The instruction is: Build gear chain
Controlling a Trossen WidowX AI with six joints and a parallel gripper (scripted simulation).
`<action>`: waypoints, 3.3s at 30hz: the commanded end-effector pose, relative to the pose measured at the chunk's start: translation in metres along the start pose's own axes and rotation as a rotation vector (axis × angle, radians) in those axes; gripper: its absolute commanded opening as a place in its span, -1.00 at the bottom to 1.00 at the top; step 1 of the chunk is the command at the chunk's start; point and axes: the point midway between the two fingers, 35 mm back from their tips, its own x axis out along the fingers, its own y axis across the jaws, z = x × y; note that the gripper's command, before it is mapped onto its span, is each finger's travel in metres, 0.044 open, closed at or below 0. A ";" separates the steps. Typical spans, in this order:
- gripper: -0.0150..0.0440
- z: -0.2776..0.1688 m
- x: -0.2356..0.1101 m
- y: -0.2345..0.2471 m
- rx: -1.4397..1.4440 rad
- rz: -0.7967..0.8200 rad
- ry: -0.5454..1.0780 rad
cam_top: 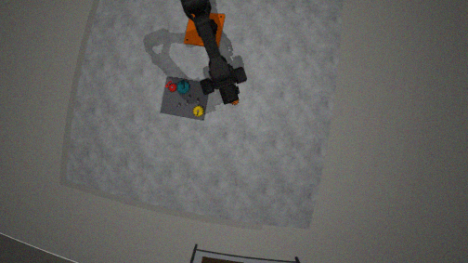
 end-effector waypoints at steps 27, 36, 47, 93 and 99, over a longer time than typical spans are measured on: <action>-0.49 0.003 -0.009 0.000 0.000 0.001 0.002; -0.49 0.008 -0.027 0.001 0.000 0.002 0.000; -0.49 0.011 -0.050 0.001 0.003 0.002 -0.002; -0.49 0.005 -0.143 0.002 0.000 0.002 0.002; -0.49 0.008 -0.139 -0.006 0.004 0.002 0.000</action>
